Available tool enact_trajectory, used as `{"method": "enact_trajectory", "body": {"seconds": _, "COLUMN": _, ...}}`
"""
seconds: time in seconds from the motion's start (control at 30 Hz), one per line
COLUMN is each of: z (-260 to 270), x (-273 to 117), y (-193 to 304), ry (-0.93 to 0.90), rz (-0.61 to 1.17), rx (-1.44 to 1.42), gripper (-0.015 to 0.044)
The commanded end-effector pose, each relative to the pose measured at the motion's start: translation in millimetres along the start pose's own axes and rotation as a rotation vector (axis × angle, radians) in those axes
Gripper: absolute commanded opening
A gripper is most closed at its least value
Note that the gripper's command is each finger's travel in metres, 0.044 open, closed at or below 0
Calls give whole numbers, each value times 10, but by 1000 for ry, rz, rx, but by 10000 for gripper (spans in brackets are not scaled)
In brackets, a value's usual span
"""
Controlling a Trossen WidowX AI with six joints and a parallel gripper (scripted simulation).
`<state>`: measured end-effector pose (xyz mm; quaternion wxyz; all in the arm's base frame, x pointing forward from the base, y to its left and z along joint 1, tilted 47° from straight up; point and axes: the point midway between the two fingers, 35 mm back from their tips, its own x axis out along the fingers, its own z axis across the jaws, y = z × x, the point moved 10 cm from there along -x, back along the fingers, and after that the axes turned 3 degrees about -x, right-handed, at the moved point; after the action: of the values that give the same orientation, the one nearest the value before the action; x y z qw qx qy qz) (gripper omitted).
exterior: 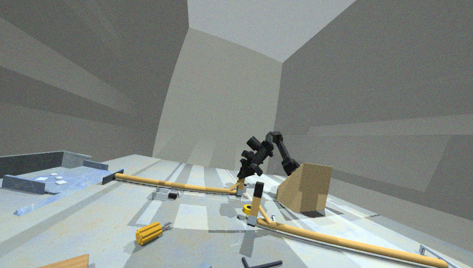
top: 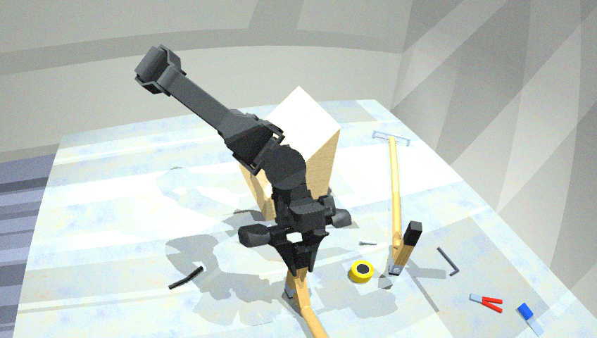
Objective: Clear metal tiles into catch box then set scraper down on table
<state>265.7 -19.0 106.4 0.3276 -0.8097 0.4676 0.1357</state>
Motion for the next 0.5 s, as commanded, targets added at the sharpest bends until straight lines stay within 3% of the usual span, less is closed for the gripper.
{"method": "enact_trajectory", "body": {"seconds": 0.0, "z": 0, "x": -1, "y": -1, "ry": -1, "rz": 0, "rx": 2, "gripper": 52}}
{"method": "enact_trajectory", "body": {"seconds": 0.07, "z": 0, "x": -1, "y": -1, "ry": -1, "rz": 0, "rx": 2, "gripper": 0}}
{"method": "enact_trajectory", "body": {"seconds": 0.47, "z": 53, "x": -15, "y": -19, "ry": -4, "rz": 2, "rx": 3, "gripper": 0}}
